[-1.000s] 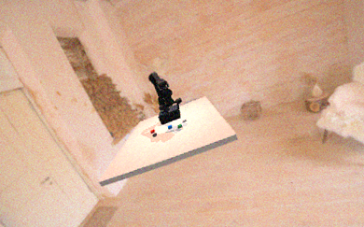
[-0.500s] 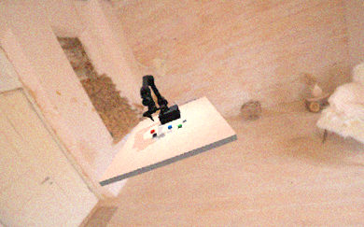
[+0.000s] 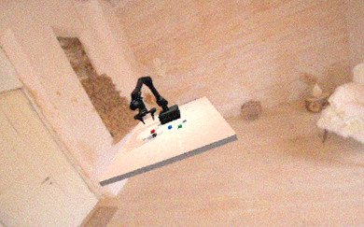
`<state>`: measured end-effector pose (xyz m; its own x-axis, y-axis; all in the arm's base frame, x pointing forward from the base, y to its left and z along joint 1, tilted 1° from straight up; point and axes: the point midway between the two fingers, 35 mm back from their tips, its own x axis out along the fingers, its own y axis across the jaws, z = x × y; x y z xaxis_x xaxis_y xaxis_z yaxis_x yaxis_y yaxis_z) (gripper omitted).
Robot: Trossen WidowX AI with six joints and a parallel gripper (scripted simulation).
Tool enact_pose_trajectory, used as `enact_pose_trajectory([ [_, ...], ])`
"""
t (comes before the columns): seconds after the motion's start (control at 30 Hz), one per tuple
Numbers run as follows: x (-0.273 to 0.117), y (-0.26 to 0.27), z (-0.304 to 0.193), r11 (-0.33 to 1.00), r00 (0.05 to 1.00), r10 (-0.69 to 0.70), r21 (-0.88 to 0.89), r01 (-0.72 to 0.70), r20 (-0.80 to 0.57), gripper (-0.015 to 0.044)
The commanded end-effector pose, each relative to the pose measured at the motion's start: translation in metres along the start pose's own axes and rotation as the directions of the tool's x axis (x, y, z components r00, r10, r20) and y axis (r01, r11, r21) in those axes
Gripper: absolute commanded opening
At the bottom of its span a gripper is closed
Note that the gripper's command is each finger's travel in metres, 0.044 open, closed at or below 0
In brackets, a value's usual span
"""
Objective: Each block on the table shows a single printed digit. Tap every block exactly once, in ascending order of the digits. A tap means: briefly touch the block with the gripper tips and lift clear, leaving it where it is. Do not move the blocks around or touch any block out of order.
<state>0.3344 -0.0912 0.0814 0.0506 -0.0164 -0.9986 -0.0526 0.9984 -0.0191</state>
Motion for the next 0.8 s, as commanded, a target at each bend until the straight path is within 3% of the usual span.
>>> enact_pose_trajectory([
  [0.0, 0.001, -0.001, -0.002, 1.000, 1.000, 0.005, -0.003, -0.005, -0.001, 0.0400],
  [0.33, 0.001, -0.003, -0.004, 1.000, 1.000, 0.005, -0.003, -0.005, -0.001, 0.0400],
  [0.57, 0.001, -0.042, -0.094, 1.000, 1.000, 0.001, -0.003, -0.001, -0.009, 0.0400],
  [0.77, 0.002, -0.044, -0.104, 1.000, 1.000, 0.001, -0.003, -0.001, -0.010, 0.0400],
])
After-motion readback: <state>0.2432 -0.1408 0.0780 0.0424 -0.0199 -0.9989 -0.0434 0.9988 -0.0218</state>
